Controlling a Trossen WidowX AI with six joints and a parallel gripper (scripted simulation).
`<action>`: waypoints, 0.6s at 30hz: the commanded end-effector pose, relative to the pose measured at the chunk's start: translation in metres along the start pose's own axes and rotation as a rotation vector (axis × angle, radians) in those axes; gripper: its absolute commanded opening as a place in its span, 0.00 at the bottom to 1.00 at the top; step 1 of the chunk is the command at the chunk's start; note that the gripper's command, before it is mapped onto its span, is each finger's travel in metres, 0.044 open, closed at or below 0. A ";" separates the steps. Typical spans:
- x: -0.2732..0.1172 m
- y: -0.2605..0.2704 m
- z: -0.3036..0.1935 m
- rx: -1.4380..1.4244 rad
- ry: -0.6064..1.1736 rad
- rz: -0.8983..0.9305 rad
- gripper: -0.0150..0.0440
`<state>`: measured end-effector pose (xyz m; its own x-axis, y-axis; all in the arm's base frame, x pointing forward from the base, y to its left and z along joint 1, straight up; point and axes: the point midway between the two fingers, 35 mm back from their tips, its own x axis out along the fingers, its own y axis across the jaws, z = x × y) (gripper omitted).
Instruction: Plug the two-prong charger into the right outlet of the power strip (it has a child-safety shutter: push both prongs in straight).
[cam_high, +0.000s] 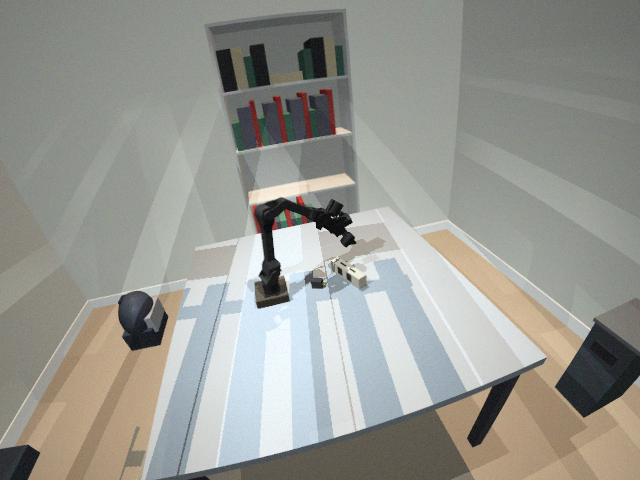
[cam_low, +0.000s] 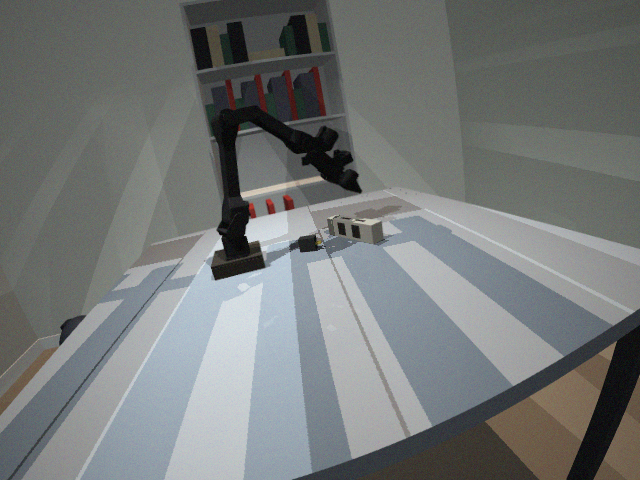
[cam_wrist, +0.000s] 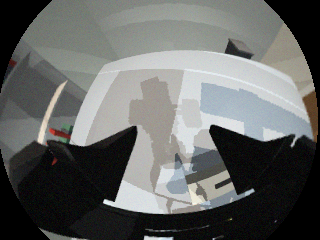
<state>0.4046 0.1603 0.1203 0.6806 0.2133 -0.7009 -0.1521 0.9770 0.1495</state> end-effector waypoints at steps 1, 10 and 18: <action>-0.008 -0.021 -0.017 0.045 0.081 -0.037 1.00; -0.031 -0.066 -0.062 0.151 0.271 -0.133 1.00; -0.059 -0.096 -0.103 0.259 0.440 -0.210 1.00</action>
<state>0.3230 0.0653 0.0789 0.3665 0.0541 -0.9288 0.1258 0.9863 0.1071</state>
